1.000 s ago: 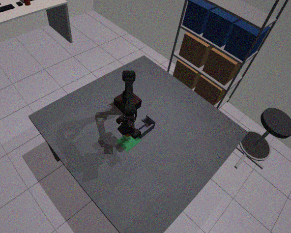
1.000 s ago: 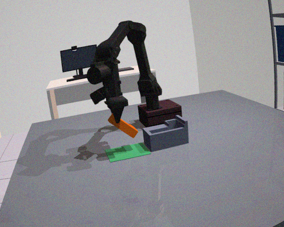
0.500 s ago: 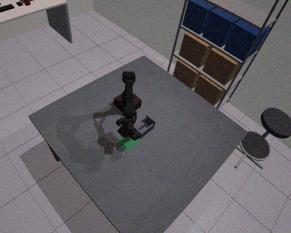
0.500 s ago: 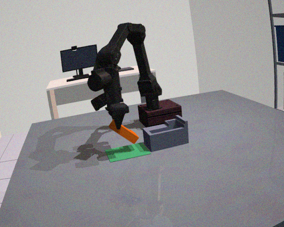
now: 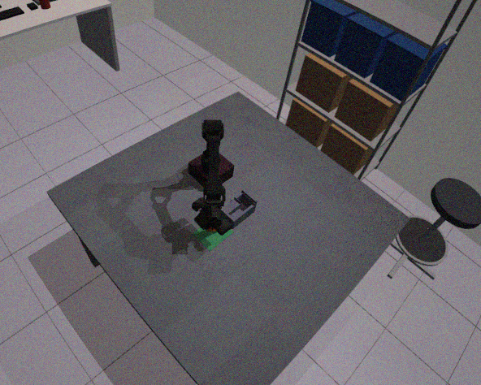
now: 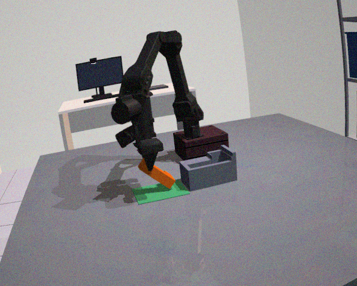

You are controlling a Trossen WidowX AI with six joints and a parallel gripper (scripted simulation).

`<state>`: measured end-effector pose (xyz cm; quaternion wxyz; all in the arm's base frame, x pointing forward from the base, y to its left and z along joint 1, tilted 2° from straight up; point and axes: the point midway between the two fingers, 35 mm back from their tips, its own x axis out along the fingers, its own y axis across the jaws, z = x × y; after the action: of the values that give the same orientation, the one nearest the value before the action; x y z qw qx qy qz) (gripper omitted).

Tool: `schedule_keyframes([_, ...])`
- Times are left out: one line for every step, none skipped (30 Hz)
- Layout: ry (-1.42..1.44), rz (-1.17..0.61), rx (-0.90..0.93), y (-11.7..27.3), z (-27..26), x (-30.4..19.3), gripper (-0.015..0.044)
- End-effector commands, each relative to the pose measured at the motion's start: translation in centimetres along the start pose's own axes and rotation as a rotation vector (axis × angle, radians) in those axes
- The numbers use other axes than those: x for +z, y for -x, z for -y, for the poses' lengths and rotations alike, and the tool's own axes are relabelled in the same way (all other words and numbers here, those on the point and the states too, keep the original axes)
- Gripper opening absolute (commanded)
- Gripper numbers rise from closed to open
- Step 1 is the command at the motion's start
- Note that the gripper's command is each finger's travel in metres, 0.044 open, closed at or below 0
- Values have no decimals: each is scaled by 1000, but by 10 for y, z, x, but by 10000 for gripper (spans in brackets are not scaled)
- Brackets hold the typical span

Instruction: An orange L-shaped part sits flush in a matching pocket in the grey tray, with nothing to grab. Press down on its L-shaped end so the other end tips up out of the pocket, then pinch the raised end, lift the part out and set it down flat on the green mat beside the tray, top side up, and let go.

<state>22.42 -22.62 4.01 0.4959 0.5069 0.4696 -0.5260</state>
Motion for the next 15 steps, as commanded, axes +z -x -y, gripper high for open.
schedule_keyframes([4,-3,1,-6,0,-1,0])
schedule_keyframes([4,-3,1,-6,0,-1,0])
schedule_keyframes([4,-3,1,-6,0,-1,0])
schedule_keyframes([4,-3,1,-6,0,-1,0])
schedule_keyframes([4,-3,1,-6,0,-1,0])
schedule_keyframes([4,-3,1,-6,0,-1,0])
schedule_keyframes([4,-3,1,-6,0,-1,0])
schedule_keyframes([4,-3,1,-6,0,-1,0])
schedule_keyframes([4,-3,1,-6,0,-1,0])
schedule_keyframes([4,-3,1,-6,0,-1,0])
schedule_keyframes([4,-3,1,-6,0,-1,0])
schedule_keyframes([0,-1,-1,-5,1,-1,0])
schedule_keyframes([0,-1,-1,-5,1,-1,26])
schedule_keyframes([0,-1,-1,-5,1,-1,53])
schedule_keyframes([0,-1,-1,-5,1,-1,79])
